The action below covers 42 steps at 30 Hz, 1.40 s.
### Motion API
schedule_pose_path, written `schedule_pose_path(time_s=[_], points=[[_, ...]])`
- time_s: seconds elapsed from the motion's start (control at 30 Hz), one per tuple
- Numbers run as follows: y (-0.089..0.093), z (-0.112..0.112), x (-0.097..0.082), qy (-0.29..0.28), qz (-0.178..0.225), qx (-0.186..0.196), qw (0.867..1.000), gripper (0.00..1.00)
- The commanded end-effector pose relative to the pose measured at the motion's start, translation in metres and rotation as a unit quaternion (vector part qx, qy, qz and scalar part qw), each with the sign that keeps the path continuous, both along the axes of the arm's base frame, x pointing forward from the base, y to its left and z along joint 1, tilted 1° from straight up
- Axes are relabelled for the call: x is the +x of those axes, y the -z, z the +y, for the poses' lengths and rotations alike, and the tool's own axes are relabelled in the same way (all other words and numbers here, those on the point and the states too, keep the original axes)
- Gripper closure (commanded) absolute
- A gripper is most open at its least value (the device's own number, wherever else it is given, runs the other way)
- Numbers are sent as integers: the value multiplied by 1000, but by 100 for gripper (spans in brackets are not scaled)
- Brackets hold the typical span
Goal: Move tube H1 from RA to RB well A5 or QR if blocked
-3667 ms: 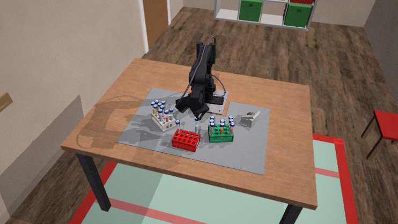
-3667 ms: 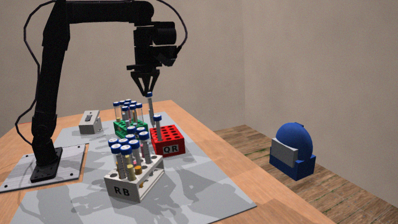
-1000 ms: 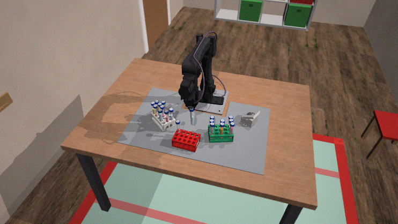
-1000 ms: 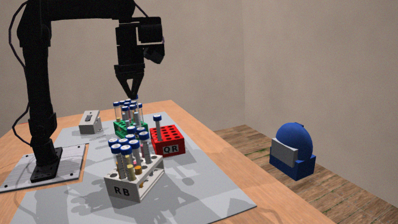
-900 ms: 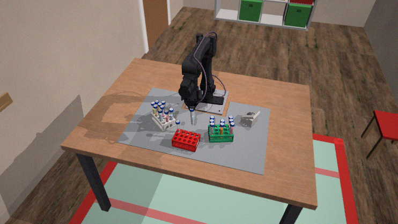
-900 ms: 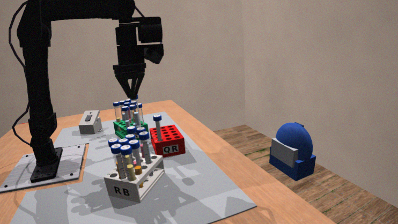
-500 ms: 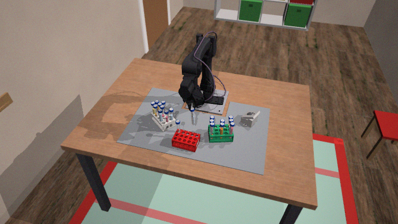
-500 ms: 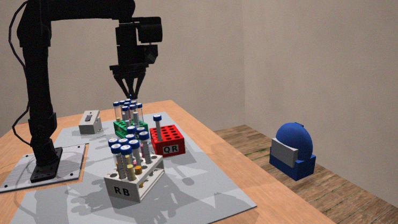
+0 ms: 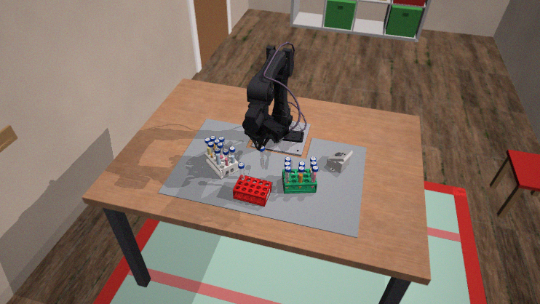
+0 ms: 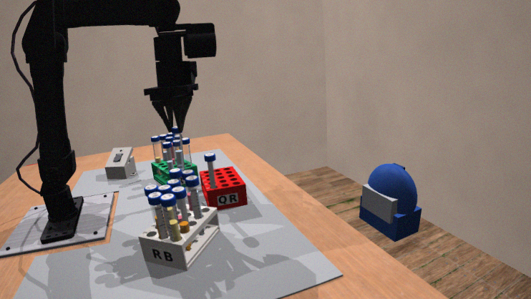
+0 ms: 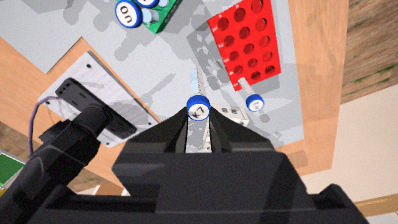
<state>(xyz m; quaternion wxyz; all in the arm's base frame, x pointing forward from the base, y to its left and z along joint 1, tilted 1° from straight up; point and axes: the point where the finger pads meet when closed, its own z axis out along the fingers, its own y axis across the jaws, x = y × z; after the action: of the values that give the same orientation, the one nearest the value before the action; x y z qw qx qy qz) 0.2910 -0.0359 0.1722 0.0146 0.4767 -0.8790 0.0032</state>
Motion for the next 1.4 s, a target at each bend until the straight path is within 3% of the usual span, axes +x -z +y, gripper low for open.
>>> schedule_pose_path(time_s=[0.0, 0.47, 0.5, 0.57, 0.97, 1.03, 1.07, 1.17, 1.37], points=[[-6, 12, -3, -34, -19, 3, 999, 100], [-5, 47, -22, -27, -18, 4, 999, 100], [-15, 50, -15, -27, -39, 2, 999, 100], [-4, 55, -27, -27, -18, 2, 999, 100], [-3, 90, -49, -27, -9, 3, 1000, 100], [-3, 90, -49, -27, -9, 3, 1000, 100], [-14, 94, -42, -27, -30, 6, 999, 100], [-3, 101, -56, -27, -8, 2, 1000, 100], [-4, 119, -65, -27, -8, 3, 1000, 100]])
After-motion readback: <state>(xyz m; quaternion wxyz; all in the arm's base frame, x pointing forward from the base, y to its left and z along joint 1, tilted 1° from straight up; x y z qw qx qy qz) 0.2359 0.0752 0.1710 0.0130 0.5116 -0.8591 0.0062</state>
